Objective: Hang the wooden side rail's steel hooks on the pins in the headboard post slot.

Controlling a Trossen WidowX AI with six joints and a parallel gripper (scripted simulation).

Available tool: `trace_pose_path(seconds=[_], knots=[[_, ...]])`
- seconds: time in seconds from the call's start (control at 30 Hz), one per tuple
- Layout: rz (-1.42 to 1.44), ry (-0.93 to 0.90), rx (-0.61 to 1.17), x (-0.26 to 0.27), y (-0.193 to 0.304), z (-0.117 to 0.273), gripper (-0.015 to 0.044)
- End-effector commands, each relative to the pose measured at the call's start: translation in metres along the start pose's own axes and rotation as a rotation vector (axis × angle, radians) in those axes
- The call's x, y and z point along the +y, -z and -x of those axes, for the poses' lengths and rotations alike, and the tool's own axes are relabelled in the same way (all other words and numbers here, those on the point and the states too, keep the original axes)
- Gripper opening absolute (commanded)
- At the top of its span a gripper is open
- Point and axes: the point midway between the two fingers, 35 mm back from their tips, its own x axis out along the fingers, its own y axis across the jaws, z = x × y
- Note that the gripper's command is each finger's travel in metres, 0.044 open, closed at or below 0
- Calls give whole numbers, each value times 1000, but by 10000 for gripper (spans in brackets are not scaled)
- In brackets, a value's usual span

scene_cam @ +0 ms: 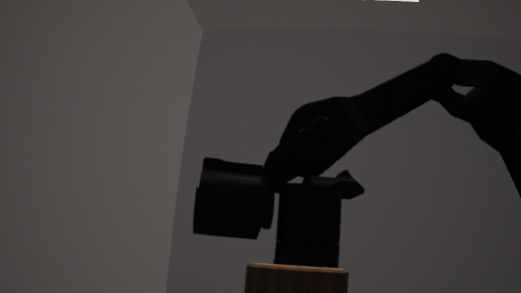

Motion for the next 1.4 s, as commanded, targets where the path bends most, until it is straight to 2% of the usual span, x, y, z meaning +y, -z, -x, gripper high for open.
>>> trace_pose_path(seconds=[0.0,1.37], knots=[[-5,-3,6,1,2,2,0],[-5,-3,6,1,6,1,0]])
